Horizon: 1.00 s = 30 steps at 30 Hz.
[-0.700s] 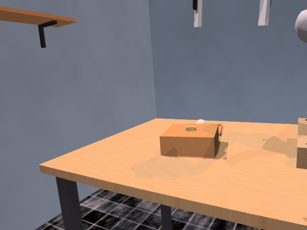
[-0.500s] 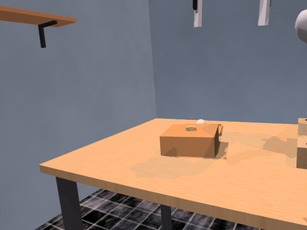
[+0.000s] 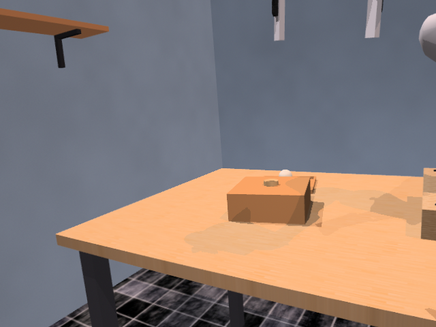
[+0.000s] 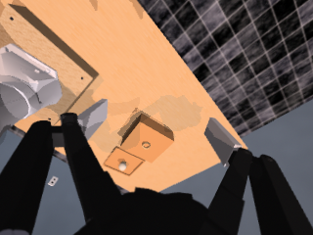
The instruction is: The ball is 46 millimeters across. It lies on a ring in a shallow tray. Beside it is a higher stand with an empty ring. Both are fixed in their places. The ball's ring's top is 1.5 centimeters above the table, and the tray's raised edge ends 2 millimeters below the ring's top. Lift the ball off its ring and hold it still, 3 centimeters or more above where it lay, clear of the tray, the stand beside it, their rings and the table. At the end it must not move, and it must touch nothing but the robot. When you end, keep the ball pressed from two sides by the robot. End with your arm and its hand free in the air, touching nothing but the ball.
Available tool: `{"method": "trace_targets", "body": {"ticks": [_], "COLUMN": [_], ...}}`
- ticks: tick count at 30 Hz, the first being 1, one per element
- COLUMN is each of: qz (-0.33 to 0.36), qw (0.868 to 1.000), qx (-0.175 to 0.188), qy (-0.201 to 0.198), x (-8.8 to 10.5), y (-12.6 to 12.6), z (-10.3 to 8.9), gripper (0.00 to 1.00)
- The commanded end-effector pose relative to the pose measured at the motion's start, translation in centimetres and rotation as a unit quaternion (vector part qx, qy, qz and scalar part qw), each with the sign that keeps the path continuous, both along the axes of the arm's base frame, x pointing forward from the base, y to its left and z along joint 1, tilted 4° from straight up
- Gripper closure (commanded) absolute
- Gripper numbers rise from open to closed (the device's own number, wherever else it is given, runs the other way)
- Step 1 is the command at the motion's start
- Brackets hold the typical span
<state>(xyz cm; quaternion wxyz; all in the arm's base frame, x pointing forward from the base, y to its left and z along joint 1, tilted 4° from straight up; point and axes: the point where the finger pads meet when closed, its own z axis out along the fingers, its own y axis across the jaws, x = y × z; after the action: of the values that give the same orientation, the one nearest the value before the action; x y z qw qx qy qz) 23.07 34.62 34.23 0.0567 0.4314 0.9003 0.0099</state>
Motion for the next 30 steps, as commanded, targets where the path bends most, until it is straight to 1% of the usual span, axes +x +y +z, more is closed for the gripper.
{"method": "trace_targets", "body": {"ticks": [1, 2, 6, 11, 13, 14, 17, 20, 24, 28, 30], "qz": [-0.054, -0.086, -0.154, -0.24, -0.24, -0.281, -0.325, -0.373, -0.435, -0.496, -0.496], "qw": [0.998, 0.996, 0.986, 0.966, 0.966, 0.954, 0.939, 0.919, 0.89, 0.857, 0.857], "qx": [0.007, 0.011, 0.02, 0.031, 0.031, 0.036, 0.041, 0.047, 0.054, 0.06, 0.06], "qy": [0.024, 0.037, 0.063, 0.089, 0.089, 0.099, 0.108, 0.117, 0.125, 0.129, 0.129], "x": [2.3, 3.6, 6.5, 10.2, 10.2, 12.0, 13.8, 15.9, 18.5, 21.0, 21.0], "y": [-0.3, -0.6, -1.5, -3.2, -3.2, -4.3, -5.6, -7.2, -9.7, -12.5, -12.5], "z": [-1.8, -2.8, -4.9, -7.6, -7.6, -8.8, -10.2, -11.6, -13.6, -15.5, -15.5], "gripper": [0.0, 0.0, 0.0, 0.0, 0.0, 0.0, 0.0, 0.0, 0.0, 0.0, 0.0]}}
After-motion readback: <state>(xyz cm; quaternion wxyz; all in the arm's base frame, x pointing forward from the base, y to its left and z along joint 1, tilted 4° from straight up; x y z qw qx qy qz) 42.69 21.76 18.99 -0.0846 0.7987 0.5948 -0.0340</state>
